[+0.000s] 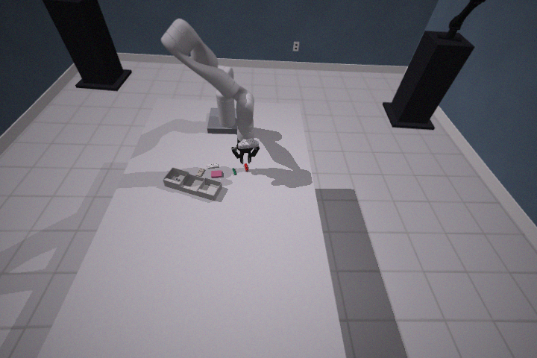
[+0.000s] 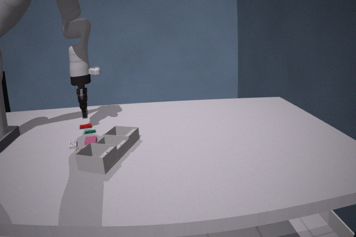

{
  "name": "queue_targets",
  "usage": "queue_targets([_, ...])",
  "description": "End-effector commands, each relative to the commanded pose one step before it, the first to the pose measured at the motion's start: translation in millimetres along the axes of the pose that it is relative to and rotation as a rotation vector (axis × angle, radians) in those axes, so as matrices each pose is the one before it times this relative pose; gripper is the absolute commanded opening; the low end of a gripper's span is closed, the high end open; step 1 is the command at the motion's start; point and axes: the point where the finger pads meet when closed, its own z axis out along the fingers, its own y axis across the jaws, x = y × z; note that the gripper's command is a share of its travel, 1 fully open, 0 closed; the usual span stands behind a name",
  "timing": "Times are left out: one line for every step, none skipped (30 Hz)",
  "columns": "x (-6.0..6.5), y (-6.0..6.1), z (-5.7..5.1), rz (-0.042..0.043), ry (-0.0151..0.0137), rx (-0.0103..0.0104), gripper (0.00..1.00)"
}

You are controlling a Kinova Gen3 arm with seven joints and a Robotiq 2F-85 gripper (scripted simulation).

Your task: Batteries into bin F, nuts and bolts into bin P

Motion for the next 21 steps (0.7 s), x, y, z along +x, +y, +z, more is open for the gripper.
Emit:
queue_targets([-7.22,-7.01,14.26,-0.01475,-0.01677,0.00588,0.29])
queue_targets([-0.36,-0.38,4.0,0.0,0.0,0.0,0.29])
queue_targets([-0.34,-0.36,4.0,0.0,0.0,0.0,0.29])
queue_targets([-0.32,-0.33,4.0,0.0,0.0,0.0,0.29])
queue_targets([-0.29,-0.31,2.2,0.0,0.0,0.0,0.29])
queue_targets([-0.21,-0.25,-0.06,-0.00001,-0.00003,0.00001,0.29])
queue_targets([-0.15,-0.23,0.03,0.0,0.00001,0.0,0.29])
queue_targets([0.0,0.0,0.0,0.0,0.0,0.0,0.29])
queue_targets([0.0,0.0,0.0,0.0,0.0,0.0,0.29])
queue_targets([0.22,0.09,0.04,0.0,0.00002,-0.00001,0.29])
queue_targets([0.27,0.24,-0.05,0.0,0.00001,-0.00001,0.29])
queue_targets([0.34,0.24,0.04,0.0,0.00002,0.0,0.29])
queue_targets([0.36,0.29,0.03,0.0,0.00001,0.0,0.29])
queue_targets([0.37,0.32,0.02,0.0,0.00001,0.0,0.29])
queue_targets([0.37,0.34,0.01,0.0,0.0,0.0,0.29])
queue_targets([0.43,0.37,-0.03,-0.00001,-0.00004,0.00001,0.29])
queue_targets([0.33,0.34,0.0,0.0,0.0,0.0,0.29])
queue_targets([0.24,0.29,0.04,0.00001,0.00003,-0.00001,0.29])
queue_targets([0.28,0.3,0.0,0.0,0.0,0.0,0.29])
queue_targets([0.25,0.28,0.0,0.0,0.0,0.0,0.29])
queue_targets([0.23,0.26,0.0,0.0,0.0,0.0,0.29])
